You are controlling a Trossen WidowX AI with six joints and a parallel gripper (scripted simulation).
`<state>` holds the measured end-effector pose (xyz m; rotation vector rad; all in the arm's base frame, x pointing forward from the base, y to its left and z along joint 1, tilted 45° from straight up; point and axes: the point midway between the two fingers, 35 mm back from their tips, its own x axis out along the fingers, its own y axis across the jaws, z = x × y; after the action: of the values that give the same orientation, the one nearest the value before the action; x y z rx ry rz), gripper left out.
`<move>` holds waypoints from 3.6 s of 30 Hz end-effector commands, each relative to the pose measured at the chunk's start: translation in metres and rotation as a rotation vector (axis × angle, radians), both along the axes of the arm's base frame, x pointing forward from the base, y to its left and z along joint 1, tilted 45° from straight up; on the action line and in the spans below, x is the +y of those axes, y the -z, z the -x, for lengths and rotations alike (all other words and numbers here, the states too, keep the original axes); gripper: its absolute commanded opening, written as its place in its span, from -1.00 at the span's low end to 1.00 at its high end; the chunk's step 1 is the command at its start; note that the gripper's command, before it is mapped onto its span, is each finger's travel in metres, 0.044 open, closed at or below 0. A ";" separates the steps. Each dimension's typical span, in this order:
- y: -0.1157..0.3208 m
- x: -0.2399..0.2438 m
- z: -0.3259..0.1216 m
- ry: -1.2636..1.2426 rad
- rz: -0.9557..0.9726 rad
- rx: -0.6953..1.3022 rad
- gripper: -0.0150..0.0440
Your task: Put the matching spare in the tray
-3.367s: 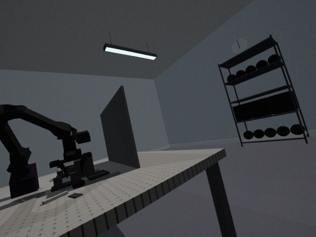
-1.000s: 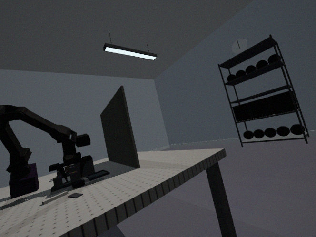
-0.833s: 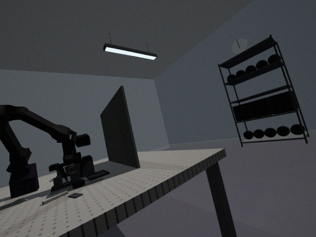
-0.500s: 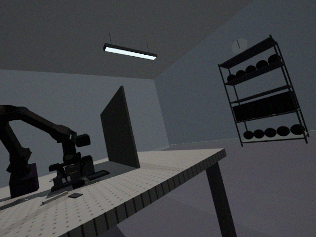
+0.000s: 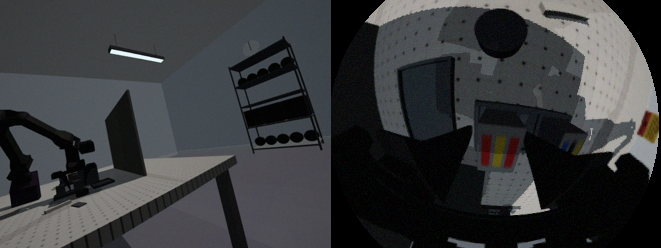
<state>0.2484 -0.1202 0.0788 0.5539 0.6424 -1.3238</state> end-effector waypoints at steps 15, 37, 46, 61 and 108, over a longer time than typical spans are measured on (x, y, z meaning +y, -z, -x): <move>0.001 0.000 0.001 -0.004 -0.003 0.006 0.53; 0.000 0.000 0.000 0.000 0.000 0.000 -0.06; 0.000 0.000 0.000 0.000 0.000 0.000 -0.49; -0.033 0.037 0.003 -0.002 -0.011 0.005 -0.49; -0.116 0.116 -0.052 -0.006 -0.012 0.007 -0.49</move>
<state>0.2887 -0.0036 0.1920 0.5543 0.6641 -1.3215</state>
